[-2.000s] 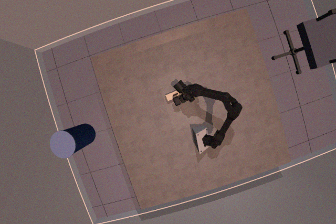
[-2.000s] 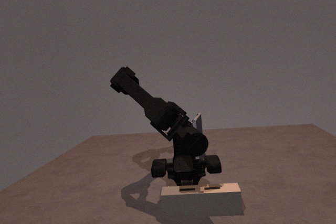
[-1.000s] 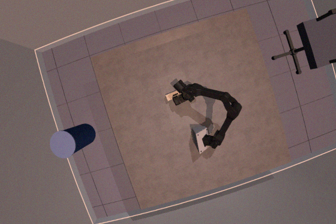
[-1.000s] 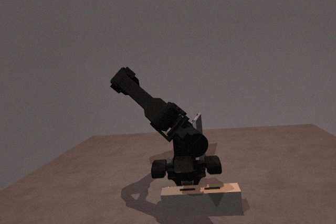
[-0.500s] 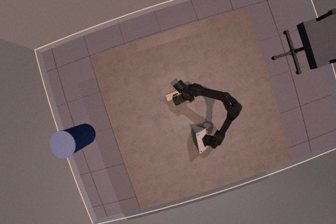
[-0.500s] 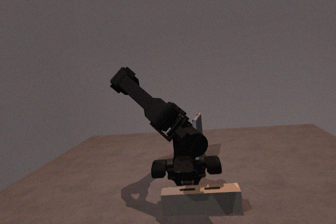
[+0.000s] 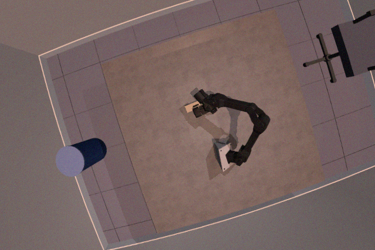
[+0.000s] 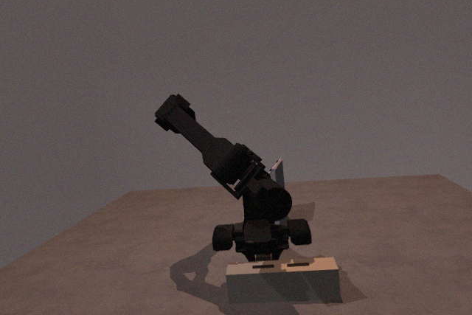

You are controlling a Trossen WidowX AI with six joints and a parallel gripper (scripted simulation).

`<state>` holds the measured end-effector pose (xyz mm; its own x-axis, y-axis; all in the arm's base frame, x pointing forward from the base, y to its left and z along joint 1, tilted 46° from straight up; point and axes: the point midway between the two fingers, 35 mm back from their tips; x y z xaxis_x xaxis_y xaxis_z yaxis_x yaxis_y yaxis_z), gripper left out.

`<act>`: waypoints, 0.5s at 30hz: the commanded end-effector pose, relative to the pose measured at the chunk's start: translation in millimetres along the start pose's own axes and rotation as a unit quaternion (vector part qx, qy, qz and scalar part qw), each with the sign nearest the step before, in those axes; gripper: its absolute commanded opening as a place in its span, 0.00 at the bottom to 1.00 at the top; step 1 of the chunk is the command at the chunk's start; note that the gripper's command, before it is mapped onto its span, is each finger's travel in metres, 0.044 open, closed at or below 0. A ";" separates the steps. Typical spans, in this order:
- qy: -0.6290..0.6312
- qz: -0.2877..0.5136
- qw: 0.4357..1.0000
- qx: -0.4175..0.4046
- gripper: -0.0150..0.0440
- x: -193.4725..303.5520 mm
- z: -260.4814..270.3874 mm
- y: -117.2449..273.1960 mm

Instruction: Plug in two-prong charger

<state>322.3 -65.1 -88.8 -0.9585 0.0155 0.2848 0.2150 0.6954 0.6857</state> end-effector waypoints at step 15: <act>-0.012 -0.009 1.000 0.000 0.25 -7.2 -3.0 2.8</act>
<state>322.5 -65.1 -88.4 -0.9583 0.0169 0.2851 0.2164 0.6946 0.6861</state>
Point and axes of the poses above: the point midway between the two fingers, 35 mm back from their tips, its own y axis back along the fingers, its own z axis across the jaws, x = y × z, and after that the axes turned 8 degrees about y, right-handed
